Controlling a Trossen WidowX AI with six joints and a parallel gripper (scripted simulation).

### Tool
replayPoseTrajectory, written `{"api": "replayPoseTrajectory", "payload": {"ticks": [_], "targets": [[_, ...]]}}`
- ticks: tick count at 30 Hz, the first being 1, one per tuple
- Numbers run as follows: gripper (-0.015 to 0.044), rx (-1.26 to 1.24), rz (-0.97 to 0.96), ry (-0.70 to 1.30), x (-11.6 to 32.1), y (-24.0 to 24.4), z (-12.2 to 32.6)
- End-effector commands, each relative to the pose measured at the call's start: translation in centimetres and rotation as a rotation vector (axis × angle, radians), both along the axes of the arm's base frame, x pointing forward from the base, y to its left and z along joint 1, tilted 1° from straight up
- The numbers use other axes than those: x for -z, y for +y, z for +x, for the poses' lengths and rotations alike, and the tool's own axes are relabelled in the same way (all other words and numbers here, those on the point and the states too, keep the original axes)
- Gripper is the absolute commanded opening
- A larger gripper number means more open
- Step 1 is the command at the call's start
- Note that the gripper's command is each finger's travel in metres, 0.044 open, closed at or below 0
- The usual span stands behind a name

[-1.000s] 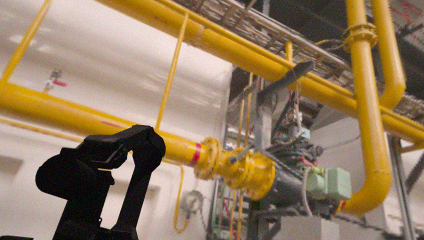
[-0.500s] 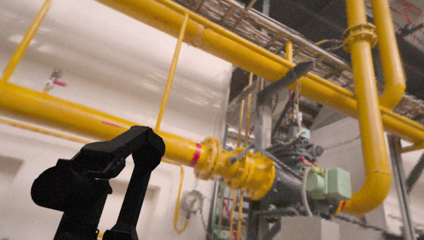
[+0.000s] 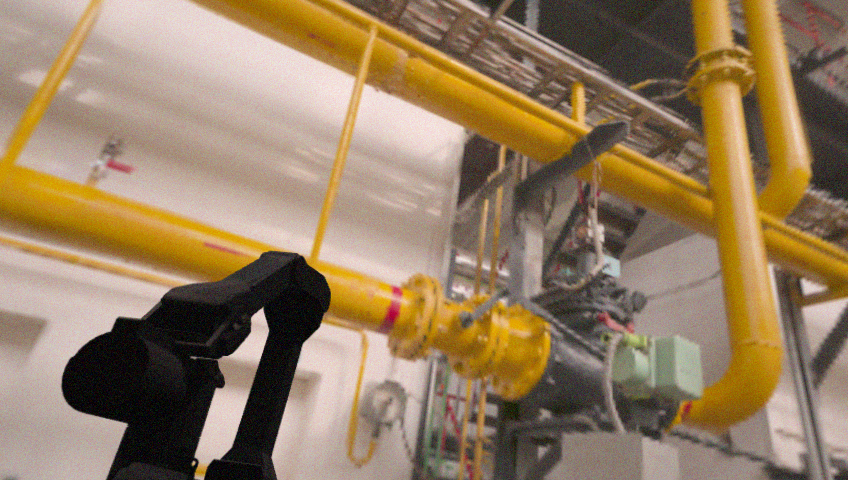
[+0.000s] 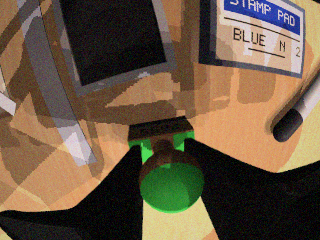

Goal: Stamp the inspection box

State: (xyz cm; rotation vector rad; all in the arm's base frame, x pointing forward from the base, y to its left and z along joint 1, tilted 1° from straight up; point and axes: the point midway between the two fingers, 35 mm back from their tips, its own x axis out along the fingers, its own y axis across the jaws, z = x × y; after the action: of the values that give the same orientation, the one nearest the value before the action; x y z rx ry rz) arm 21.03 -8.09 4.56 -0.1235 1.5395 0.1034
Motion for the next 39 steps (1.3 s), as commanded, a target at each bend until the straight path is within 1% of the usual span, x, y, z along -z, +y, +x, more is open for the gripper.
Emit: {"api": "replayPoseTrajectory", "payload": {"ticks": [1,2,5,6,39], "targets": [[0.0096,0.0,0.0,0.0,0.0,0.0,0.0],[0.009,0.0,0.0,0.0,0.0,0.0,0.0],[0.0011,0.0,0.0,0.0,-0.1,0.0,0.0],[0.0,0.0,0.0,0.0,-0.1,0.0,0.0],[0.0,0.0,0.001,0.0,-1.7,-0.1,0.2]]}}
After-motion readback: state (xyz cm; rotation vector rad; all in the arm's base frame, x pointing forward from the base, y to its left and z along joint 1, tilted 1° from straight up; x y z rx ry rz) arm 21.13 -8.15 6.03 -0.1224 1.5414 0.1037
